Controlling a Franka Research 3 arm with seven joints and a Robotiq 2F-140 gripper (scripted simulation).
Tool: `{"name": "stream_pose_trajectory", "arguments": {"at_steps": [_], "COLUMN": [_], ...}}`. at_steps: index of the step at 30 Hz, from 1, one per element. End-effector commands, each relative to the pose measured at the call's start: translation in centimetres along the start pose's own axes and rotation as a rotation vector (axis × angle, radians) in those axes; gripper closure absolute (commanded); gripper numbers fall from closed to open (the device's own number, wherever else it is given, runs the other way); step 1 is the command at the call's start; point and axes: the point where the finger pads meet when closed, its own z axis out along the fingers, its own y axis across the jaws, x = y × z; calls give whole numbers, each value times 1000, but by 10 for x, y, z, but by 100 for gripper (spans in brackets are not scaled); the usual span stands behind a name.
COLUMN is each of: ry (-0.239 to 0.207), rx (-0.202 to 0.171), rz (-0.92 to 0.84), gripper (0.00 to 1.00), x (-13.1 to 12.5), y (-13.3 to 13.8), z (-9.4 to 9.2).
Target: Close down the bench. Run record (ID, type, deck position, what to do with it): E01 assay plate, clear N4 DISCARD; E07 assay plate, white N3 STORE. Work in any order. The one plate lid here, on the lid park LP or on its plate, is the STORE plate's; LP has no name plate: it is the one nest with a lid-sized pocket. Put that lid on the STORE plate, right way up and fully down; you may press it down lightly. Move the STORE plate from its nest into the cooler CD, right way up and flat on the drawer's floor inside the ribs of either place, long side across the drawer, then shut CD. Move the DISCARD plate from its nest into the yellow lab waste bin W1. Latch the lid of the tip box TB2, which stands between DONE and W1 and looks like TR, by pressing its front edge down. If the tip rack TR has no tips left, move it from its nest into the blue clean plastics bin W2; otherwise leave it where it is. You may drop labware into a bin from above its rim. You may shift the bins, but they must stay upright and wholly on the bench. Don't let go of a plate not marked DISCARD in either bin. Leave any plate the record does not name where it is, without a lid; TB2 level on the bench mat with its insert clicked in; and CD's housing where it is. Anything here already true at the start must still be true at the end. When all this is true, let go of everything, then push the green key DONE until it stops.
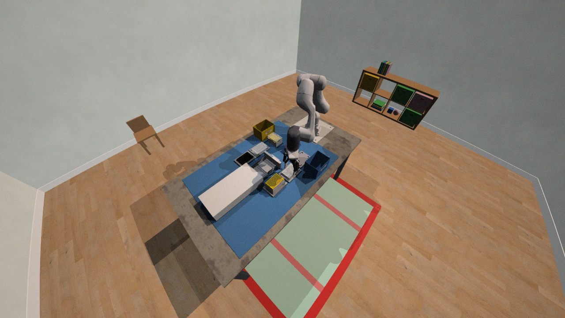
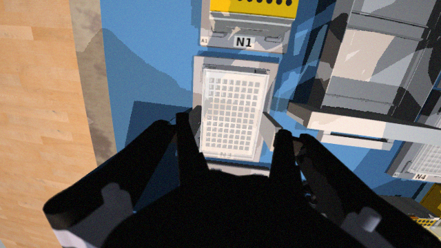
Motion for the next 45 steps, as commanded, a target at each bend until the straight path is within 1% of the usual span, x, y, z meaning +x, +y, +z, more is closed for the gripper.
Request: {"name": "stream_pose_trajectory", "arguments": {"at_steps": [1, 20, 45], "ry": [0, 0, 0], "rx": [-1, -1, -1], "rz": [0, 0, 0], "gripper": [100, 100, 100], "x": [-1, -1, -1], "y": [-1, -1, -1], "z": [2, 2, 9]}}
